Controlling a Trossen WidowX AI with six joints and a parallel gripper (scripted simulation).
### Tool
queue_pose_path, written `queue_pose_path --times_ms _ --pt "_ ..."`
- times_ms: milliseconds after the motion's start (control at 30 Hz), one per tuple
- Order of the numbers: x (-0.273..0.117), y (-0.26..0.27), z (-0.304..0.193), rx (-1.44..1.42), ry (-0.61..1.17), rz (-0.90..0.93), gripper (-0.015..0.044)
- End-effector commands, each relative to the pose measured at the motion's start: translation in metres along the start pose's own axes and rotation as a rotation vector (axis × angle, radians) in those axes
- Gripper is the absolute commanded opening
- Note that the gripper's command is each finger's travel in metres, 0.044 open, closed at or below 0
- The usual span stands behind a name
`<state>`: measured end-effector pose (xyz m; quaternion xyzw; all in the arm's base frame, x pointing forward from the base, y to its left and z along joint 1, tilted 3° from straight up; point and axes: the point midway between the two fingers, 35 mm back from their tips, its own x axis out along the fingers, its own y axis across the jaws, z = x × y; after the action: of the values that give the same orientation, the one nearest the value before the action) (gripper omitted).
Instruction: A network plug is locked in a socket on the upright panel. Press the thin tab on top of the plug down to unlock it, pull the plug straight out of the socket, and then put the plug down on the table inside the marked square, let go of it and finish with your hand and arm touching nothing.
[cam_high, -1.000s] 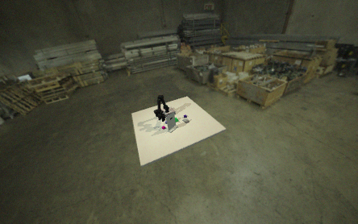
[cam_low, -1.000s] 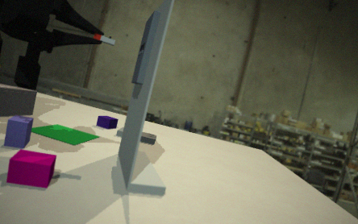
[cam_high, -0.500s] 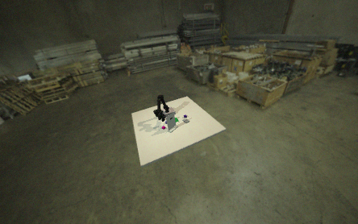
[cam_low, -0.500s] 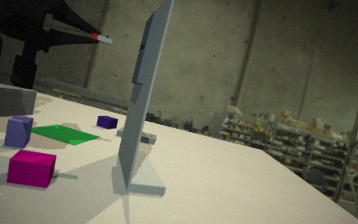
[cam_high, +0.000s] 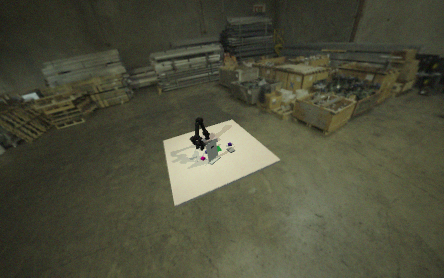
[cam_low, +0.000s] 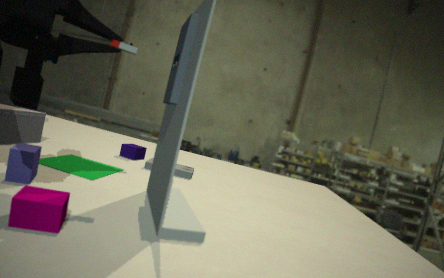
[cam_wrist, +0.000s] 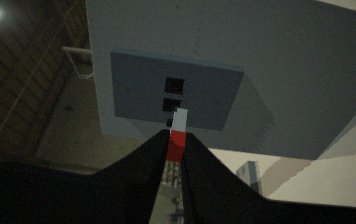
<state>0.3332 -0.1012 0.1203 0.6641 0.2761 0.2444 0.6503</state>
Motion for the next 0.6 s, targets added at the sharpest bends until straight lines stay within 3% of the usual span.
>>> queue_pose_path --times_ms 0,567 --pt "-0.002 0.007 0.001 -0.015 0.003 0.000 0.0000" --pt "-0.009 0.029 0.000 -0.017 0.007 -0.002 0.0000"
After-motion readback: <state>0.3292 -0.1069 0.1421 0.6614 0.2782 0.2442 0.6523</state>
